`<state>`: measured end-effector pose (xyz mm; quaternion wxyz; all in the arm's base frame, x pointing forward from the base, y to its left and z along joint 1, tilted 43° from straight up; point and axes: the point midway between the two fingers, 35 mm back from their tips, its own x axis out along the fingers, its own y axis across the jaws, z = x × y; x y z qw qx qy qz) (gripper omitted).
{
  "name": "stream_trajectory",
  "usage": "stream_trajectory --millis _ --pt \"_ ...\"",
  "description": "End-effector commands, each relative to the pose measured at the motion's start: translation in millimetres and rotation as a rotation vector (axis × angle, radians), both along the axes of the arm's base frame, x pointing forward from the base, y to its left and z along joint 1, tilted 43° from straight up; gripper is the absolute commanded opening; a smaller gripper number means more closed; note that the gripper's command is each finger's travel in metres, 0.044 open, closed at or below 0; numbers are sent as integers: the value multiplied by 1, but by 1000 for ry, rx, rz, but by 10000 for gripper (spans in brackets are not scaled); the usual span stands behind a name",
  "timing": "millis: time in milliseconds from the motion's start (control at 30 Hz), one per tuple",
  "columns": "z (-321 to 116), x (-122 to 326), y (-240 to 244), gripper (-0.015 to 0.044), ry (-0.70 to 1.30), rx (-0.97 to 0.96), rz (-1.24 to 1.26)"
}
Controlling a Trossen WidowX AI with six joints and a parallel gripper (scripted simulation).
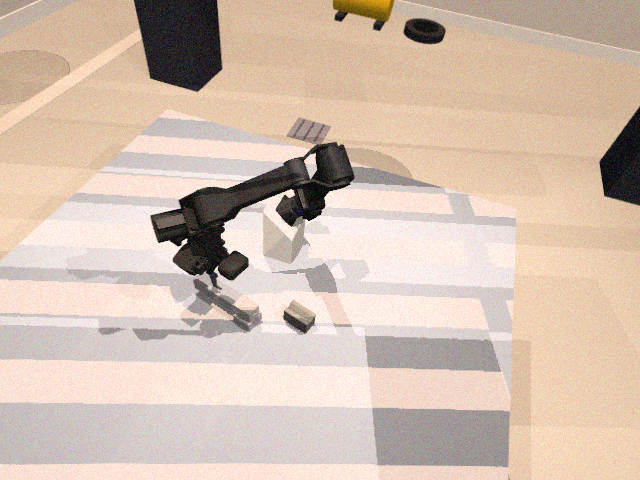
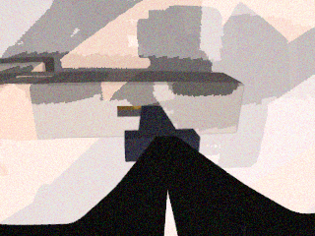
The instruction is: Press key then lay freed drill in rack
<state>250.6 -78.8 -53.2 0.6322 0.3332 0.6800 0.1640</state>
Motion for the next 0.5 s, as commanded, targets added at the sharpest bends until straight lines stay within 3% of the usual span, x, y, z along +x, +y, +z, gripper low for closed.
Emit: stream_trajectory --millis 0,467 --pt "-5 -3 9 0 17 15 11" --pt "-7 -7 13 0 17 15 11"
